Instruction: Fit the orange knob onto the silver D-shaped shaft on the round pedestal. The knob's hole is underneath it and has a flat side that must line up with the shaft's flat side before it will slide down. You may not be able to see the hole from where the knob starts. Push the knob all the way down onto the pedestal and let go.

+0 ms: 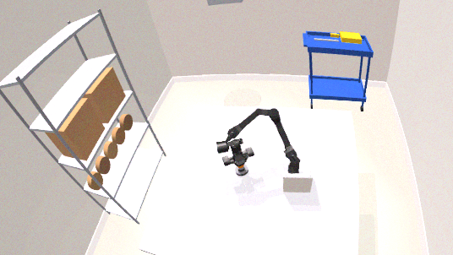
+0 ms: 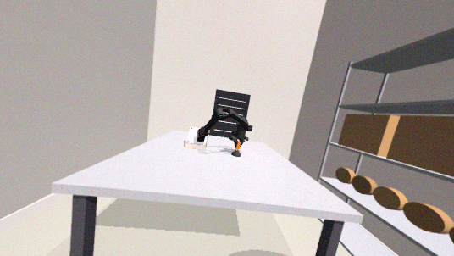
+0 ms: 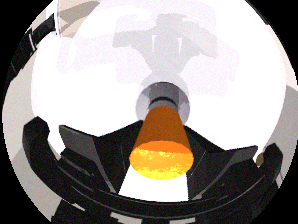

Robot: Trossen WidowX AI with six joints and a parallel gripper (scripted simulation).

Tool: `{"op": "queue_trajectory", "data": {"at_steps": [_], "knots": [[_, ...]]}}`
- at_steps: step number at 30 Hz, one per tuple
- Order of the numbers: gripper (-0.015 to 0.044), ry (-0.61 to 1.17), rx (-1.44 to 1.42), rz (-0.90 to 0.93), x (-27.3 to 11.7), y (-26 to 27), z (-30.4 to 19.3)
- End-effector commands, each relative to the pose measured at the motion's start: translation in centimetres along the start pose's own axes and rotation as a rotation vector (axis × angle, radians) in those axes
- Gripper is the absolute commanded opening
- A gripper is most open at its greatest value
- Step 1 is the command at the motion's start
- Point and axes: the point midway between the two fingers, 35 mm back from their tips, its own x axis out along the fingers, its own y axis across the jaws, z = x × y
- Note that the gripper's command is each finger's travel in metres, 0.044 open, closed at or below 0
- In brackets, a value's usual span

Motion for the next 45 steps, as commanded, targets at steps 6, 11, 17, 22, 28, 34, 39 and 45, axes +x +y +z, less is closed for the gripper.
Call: {"op": "queue_trajectory", "data": {"at_steps": [6,11,17,22,28,34,39,45], "knots": [[0.0000,-0.002,0.042,-0.002,0.0,0.0,0.0],[0.0000,-0.002,-0.010,-0.002,0.1,0.0,0.0],[0.0000,-0.002,0.011,-0.002,0.1,0.0,0.0],[0.0000,-0.002,0.007,-0.002,0.3,0.0,0.0],[0.0000,-0.002,0.007,-0.002,1.1,0.1,0.0],[0.0000,-0.001,0.007,-0.002,1.7,0.1,0.1],[0.0000,0.000,0.014,-0.002,1.6,0.1,-0.1],[0.0079,0.000,0.014,-0.002,1.6,0.1,-0.1]]}}
